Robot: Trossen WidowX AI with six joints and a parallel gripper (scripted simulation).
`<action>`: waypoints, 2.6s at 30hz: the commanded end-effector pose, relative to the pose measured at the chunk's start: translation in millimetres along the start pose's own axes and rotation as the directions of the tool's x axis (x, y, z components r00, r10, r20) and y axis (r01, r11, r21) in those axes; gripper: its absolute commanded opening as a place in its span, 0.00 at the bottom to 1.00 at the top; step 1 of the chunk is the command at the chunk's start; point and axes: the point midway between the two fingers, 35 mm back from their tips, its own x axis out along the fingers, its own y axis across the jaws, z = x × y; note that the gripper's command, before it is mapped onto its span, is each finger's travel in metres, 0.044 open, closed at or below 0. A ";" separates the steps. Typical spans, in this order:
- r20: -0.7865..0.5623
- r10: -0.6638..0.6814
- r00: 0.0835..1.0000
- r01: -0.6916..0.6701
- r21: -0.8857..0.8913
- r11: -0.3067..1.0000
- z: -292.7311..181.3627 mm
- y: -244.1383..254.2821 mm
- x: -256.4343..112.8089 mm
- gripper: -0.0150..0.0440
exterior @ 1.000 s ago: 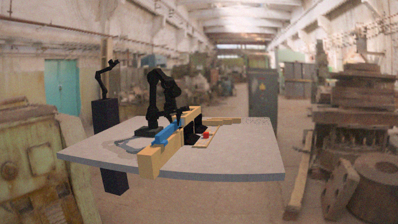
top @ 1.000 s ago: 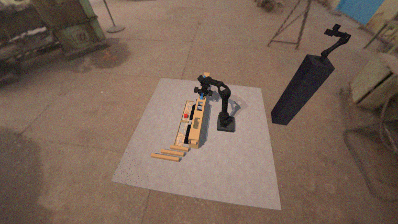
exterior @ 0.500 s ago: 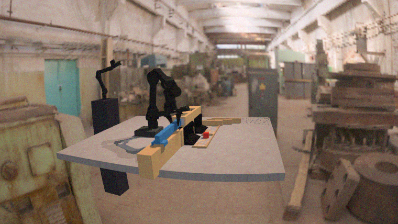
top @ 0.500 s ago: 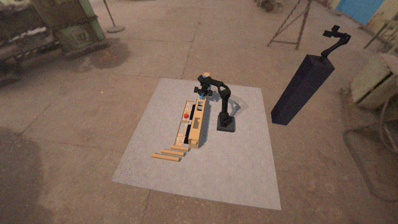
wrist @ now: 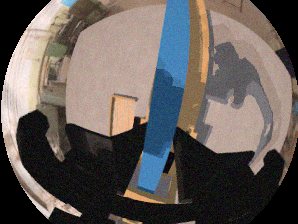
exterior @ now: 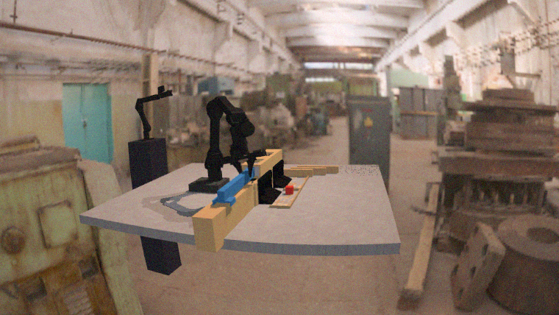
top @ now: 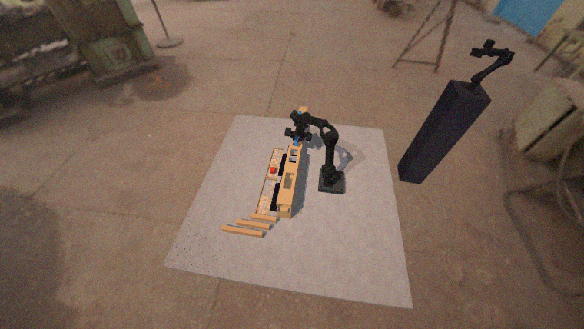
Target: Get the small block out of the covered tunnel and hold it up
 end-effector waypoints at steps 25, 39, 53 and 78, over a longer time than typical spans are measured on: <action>0.032 -0.003 0.999 0.002 0.013 1.000 3.1 5.7 -27.2 0.92; 0.041 -0.003 0.999 0.003 0.019 1.000 -38.8 8.4 -39.9 1.00; 0.042 -0.003 0.999 0.003 0.019 1.000 -41.2 4.9 -19.6 1.00; 0.042 0.002 0.999 -0.003 0.014 1.000 -43.0 3.1 -8.7 0.38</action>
